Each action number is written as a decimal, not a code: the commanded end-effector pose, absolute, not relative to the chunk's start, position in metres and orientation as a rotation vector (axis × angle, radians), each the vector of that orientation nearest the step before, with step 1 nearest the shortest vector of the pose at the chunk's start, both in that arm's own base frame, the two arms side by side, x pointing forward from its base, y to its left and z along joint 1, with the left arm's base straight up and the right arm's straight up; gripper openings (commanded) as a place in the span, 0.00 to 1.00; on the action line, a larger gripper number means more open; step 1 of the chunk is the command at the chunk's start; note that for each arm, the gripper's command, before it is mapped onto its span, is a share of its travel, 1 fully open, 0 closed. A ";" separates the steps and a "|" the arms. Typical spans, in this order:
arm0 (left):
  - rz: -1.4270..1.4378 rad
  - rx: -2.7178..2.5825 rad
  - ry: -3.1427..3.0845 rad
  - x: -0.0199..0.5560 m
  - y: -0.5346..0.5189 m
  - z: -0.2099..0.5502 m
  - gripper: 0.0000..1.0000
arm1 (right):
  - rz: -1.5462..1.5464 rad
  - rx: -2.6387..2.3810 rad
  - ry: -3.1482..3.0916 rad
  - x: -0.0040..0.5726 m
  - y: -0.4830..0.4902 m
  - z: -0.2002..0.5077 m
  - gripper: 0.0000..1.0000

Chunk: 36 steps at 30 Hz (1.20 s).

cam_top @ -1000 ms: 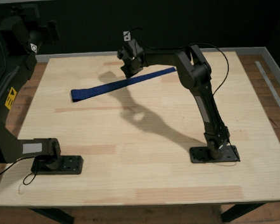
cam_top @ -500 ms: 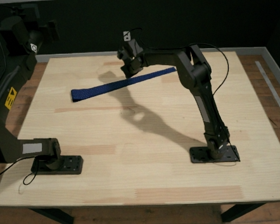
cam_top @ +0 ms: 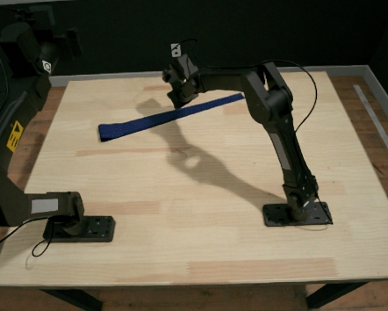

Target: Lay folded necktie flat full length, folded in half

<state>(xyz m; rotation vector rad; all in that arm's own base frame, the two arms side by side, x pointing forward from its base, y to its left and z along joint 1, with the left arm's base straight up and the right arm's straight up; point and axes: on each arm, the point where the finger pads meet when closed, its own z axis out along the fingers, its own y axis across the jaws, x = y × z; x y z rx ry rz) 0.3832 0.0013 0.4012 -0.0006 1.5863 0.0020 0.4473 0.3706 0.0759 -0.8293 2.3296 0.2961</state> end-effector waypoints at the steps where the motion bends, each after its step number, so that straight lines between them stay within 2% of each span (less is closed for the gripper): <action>1: 0.002 -0.001 1.586 0.383 0.001 0.401 1.00 | 0.303 -0.832 2.323 0.449 0.372 0.077 0.04; 36: 0.002 -0.001 1.586 0.383 0.001 0.401 1.00 | 0.303 -0.832 2.323 0.449 0.372 0.060 0.04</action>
